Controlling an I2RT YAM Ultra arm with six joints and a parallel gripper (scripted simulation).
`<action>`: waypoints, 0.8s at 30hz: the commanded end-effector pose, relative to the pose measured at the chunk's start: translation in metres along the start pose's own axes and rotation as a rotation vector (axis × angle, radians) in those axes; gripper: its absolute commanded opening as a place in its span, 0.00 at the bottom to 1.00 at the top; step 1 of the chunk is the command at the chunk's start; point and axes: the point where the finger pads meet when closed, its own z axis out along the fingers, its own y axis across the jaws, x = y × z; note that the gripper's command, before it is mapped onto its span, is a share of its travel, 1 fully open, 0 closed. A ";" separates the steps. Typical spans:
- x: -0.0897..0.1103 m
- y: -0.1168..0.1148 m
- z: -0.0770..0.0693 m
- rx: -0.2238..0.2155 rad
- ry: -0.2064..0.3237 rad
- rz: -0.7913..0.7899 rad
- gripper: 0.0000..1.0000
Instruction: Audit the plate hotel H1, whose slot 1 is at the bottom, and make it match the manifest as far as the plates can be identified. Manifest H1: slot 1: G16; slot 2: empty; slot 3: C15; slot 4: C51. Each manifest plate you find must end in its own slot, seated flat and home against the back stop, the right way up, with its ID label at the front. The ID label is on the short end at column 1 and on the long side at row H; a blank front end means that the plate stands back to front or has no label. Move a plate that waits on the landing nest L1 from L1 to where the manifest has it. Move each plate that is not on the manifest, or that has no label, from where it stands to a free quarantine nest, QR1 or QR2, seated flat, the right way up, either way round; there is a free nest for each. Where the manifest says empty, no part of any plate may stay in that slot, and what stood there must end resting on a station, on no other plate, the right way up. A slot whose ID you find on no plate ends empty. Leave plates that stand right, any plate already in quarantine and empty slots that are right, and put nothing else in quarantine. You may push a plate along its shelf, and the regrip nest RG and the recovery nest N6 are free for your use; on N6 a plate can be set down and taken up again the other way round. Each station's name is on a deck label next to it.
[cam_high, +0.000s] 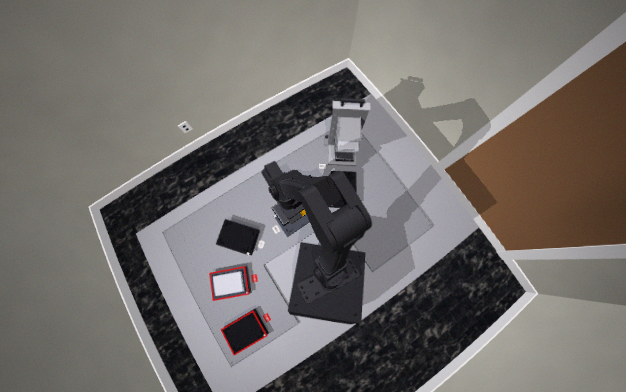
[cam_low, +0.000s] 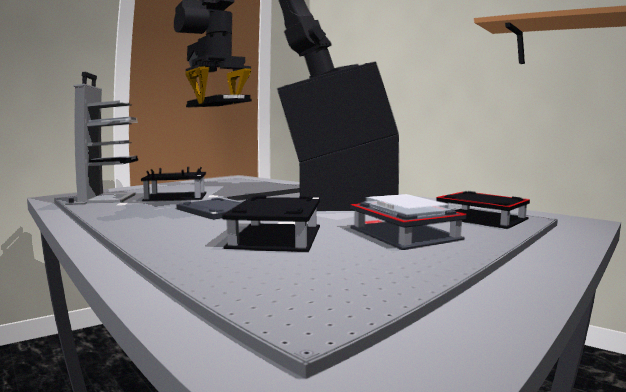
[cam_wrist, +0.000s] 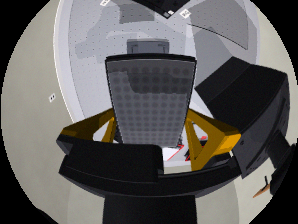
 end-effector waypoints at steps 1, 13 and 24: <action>-0.003 0.007 0.001 -0.027 -0.014 0.011 0.86; -0.003 0.010 0.033 -0.027 -0.014 0.011 0.86; -0.003 0.011 0.057 -0.027 -0.014 0.011 0.86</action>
